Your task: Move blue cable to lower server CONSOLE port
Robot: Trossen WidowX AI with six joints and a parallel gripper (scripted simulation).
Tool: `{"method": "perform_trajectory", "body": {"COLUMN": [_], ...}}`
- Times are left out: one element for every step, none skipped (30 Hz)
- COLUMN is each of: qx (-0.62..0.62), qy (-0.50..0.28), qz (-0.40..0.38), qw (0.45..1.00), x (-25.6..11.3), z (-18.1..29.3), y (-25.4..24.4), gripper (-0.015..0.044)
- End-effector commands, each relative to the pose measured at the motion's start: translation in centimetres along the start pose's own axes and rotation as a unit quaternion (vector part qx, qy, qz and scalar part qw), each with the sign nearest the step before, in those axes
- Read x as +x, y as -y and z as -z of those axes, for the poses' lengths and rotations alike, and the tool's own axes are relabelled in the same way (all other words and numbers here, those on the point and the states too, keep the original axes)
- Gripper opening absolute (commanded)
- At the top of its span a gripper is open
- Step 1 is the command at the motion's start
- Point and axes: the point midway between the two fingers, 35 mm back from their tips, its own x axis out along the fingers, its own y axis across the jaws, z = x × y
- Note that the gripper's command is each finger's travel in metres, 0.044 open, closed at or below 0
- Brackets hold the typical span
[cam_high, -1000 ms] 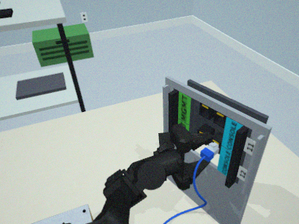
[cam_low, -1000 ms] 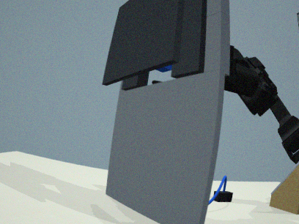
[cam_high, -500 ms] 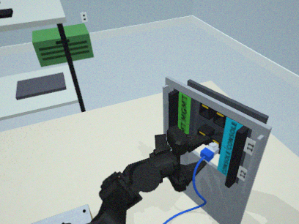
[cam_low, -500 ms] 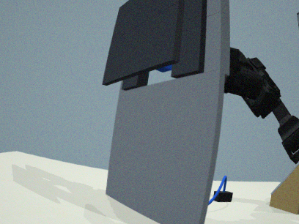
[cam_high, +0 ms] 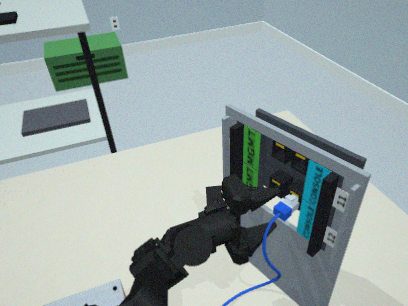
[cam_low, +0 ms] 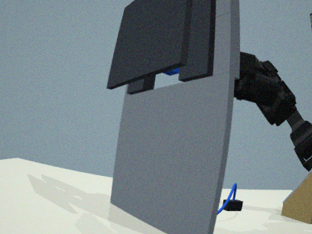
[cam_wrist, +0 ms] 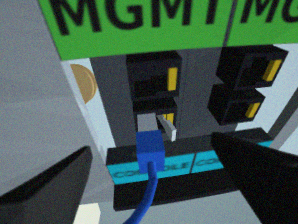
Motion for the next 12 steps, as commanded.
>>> {"method": "perform_trajectory", "body": {"qx": [0.001,0.001,0.001,0.001,0.001,0.001,0.001,0.001,0.001,0.001,0.001,0.001], "qy": [-0.003,-0.003,-0.003,-0.002,-0.002,-0.002,-0.002,-0.002,-0.002,-0.002,-0.002,-0.002], "qz": [0.001,0.001,0.001,0.001,0.001,0.001,0.001,0.001,0.001,0.001,0.001,0.001], "qw": [1.0,1.0,1.0,1.0,1.0,1.0,1.0,1.0,1.0,1.0,1.0,1.0], "x": [-0.32,-0.38,-0.47,-0.52,-0.61,-0.66,-0.75,-0.74,-0.71,-0.73,-0.74,-0.77], "z": [0.12,0.12,0.11,0.11,0.1,0.1,0.09,0.05,-0.07,-0.23,-0.38,-0.37], "y": [0.01,0.0,-0.03,-0.05,-0.07,-0.09,-0.11,-0.12,-0.13,-0.14,-0.16,-0.11], "gripper": [0.044,0.044,0.044,0.044,0.044,0.044,0.044,0.044,0.044,0.044,0.044,0.044]}}
